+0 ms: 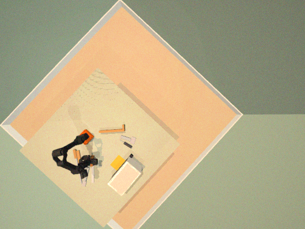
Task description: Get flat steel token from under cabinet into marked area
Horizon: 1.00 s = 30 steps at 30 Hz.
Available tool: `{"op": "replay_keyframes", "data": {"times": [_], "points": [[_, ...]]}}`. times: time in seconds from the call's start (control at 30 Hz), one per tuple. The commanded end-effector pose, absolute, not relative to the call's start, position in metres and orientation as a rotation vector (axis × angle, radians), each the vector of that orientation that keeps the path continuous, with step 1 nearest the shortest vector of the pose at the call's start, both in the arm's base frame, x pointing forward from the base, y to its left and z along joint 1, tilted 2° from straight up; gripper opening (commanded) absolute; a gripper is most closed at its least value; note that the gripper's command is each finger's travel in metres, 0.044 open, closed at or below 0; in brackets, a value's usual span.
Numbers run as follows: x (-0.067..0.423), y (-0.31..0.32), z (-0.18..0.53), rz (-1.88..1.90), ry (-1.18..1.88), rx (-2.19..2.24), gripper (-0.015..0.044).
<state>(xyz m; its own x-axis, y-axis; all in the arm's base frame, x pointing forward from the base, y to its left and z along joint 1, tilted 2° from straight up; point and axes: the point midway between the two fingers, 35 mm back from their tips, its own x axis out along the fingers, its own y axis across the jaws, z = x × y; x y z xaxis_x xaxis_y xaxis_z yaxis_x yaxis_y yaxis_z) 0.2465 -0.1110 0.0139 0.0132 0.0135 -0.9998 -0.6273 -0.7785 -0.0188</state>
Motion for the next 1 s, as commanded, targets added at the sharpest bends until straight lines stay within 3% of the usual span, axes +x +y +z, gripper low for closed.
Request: {"op": "replay_keyframes", "data": {"times": [0.0,0.53,0.77,0.9,0.97], "points": [[0.247,-0.11,0.015,1.817,0.616,-1.84,0.0],[0.234,-0.101,0.014,1.818,0.615,-1.839,0.0],[0.236,-0.103,0.014,1.824,0.616,-1.838,0.0184],[0.236,-0.103,0.014,1.823,0.616,-1.838,0.02],[0.236,-0.103,0.014,1.819,0.614,-1.84,0.0253]]}}
